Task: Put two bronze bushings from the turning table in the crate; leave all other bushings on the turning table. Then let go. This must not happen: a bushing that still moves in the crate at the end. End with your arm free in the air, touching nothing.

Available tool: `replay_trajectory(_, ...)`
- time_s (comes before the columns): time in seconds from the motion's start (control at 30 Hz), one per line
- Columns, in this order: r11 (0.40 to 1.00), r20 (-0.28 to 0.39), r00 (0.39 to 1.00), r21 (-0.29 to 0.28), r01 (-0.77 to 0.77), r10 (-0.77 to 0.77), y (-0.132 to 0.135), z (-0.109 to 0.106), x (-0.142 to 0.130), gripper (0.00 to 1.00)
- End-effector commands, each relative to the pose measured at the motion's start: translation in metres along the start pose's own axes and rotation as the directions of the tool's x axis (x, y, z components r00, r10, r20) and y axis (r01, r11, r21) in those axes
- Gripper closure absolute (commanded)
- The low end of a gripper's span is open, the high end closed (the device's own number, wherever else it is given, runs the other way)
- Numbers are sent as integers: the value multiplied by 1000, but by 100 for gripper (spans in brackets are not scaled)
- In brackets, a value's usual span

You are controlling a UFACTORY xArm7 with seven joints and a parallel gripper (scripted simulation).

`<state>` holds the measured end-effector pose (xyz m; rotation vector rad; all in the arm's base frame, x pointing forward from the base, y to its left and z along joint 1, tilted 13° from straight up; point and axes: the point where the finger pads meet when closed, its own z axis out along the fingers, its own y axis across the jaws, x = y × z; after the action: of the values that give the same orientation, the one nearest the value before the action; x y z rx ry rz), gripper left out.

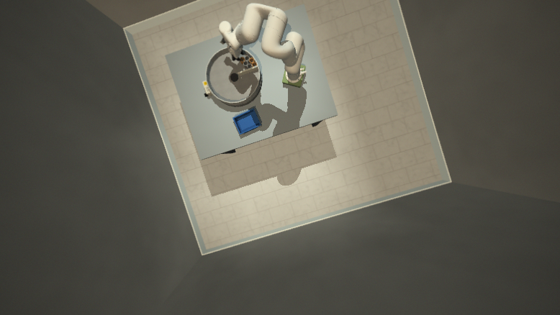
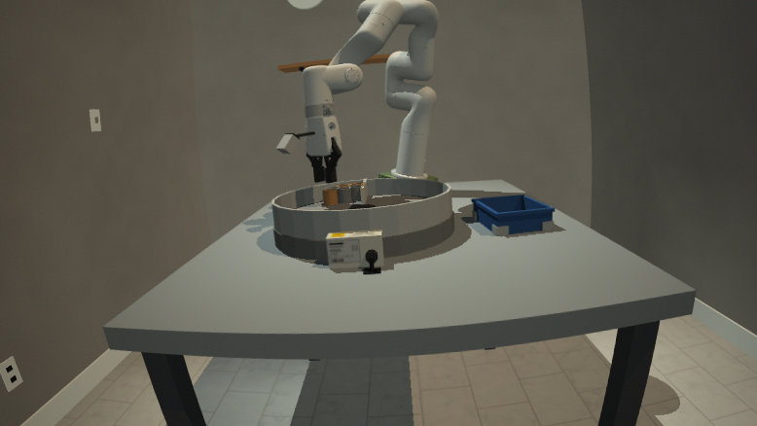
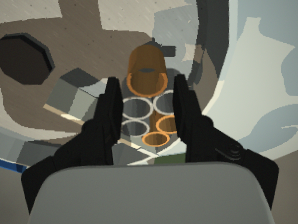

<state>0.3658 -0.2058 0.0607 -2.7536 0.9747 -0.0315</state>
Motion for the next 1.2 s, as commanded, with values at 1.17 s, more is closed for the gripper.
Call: replay_trajectory(1.17,1000,-7,1000,1,0,0,0,17,3,53)
